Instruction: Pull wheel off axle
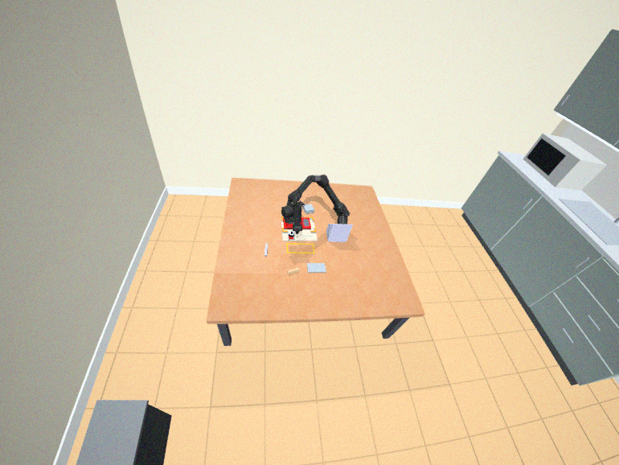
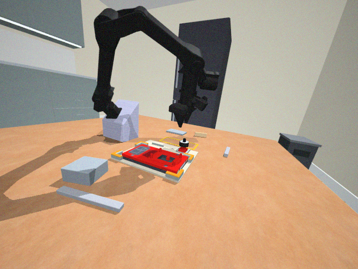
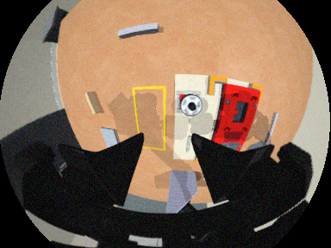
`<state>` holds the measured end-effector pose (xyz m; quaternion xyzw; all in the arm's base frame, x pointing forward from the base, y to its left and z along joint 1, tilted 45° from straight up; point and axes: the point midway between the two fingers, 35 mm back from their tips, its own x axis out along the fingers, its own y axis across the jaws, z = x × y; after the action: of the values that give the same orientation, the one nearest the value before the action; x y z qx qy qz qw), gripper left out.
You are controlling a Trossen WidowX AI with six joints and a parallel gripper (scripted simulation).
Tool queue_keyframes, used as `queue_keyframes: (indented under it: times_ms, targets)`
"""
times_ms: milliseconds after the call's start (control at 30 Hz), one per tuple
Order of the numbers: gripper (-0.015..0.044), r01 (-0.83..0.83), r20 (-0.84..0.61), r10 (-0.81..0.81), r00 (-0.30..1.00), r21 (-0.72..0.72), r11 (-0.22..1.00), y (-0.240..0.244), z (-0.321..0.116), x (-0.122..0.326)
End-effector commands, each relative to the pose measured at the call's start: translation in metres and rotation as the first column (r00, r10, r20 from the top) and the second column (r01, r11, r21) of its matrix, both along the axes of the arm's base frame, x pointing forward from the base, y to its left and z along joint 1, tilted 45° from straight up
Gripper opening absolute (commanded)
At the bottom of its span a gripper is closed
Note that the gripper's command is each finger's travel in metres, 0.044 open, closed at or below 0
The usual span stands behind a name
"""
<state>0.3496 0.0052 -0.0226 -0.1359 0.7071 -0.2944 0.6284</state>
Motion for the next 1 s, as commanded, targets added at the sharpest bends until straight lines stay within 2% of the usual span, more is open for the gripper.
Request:
queue_keyframes:
  times_ms: [0, 533, 967]
  targets:
    - [0.03, -0.064, 0.024, 0.069, 0.997, -0.159, 0.985, -0.023, 0.023, 0.014]
    - [0.03, -0.064, 0.025, 0.069, 0.997, -0.159, 0.985, -0.026, 0.024, 0.02]
    - [0.03, -0.064, 0.025, 0.069, 0.997, -0.163, 0.985, -0.076, -0.028, 0.011]
